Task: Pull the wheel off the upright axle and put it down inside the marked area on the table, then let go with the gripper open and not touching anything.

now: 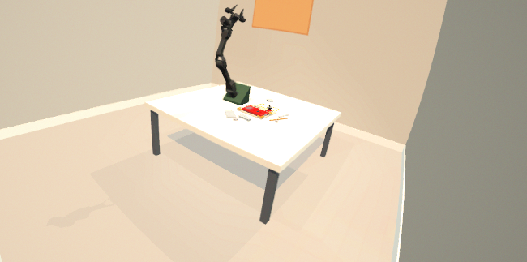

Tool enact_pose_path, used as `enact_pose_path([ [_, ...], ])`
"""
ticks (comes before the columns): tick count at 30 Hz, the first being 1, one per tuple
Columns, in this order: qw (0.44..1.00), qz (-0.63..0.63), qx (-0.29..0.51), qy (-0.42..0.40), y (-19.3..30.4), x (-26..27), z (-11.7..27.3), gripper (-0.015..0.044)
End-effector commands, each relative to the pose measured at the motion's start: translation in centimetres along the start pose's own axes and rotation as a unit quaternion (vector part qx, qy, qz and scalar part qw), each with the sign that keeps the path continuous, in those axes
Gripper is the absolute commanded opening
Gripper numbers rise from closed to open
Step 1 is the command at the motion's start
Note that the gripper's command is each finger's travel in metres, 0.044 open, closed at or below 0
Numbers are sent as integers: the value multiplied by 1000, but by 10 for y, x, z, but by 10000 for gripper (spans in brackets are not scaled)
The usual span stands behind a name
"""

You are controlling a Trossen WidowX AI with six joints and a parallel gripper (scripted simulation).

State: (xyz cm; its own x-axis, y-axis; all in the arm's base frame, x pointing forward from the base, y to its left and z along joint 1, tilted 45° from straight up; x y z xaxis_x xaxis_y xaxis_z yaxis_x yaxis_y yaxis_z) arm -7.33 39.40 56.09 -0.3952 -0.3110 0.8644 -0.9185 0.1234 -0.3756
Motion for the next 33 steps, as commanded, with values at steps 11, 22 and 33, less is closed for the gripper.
enact_pose_path([
  [11, 978, 86, -32, 189, -31, -111, -18, 300],
  [22, 934, 130, -50, 330, -64, -193, -13, 300],
  [33, 862, 162, -55, 476, -100, -275, 11, 300],
])
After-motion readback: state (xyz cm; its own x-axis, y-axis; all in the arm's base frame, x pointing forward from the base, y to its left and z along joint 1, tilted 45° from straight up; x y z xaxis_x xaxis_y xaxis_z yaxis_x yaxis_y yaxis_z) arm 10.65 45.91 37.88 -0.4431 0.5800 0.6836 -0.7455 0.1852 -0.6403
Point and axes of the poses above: the point midway between the two fingers, 35 mm back from their tips, its own z axis back along the fingers, its own x axis across the jaws, y = z × x, the point moved 7 cm from there along z, back along the fingers, and after that the axes turned 5 degrees about -z, right-handed, at the moved point
